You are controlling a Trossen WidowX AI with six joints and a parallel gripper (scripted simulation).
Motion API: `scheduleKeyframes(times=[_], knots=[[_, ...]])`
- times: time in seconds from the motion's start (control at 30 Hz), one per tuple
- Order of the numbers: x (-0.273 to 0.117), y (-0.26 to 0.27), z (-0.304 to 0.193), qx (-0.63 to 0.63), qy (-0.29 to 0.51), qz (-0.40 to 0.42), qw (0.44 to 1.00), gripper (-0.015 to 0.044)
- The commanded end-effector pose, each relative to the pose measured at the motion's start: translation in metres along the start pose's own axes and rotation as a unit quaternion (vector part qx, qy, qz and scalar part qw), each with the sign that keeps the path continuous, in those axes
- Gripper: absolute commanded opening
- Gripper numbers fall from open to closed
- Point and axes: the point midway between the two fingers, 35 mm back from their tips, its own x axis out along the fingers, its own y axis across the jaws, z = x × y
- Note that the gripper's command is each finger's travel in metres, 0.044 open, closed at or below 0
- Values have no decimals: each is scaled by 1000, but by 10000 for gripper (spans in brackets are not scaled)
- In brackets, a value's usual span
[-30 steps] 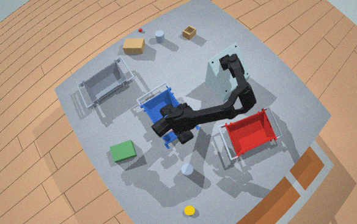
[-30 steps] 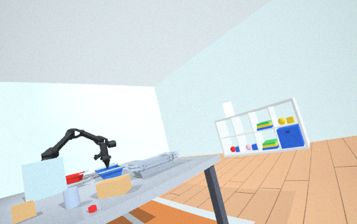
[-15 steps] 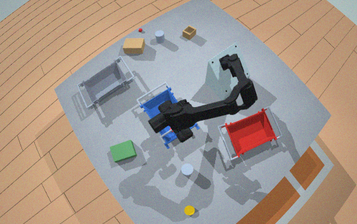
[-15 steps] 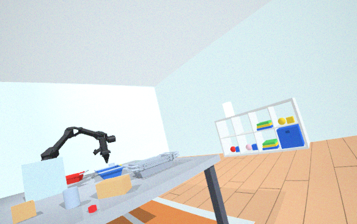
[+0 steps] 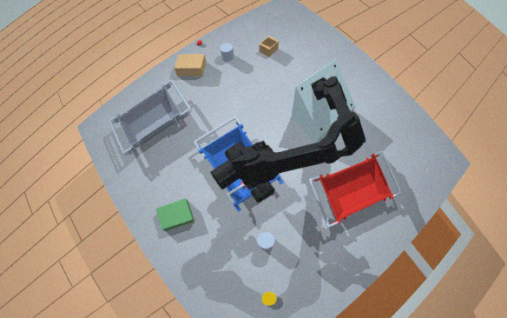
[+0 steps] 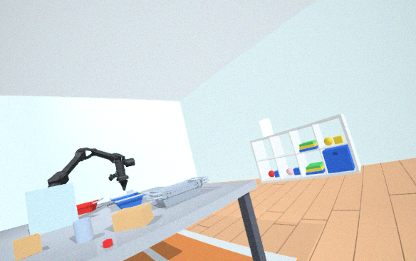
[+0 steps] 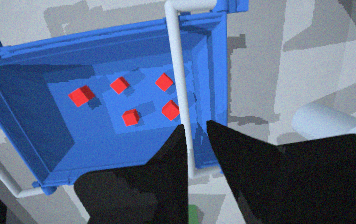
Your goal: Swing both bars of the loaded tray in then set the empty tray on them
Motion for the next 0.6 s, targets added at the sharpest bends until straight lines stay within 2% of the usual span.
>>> scheduleKeyframes(times=[0.0,0.3,0.43,0.47,0.57], knots=[[1,1,0,2,-1,0,1000,87],[-1,0,0,2,0,1,1000,87],[-32,-2,0,4,17,9,1000,87],[-8,2,3,18,-2,2,1000,87],[-8,23,-4,157,0,5,988,87]])
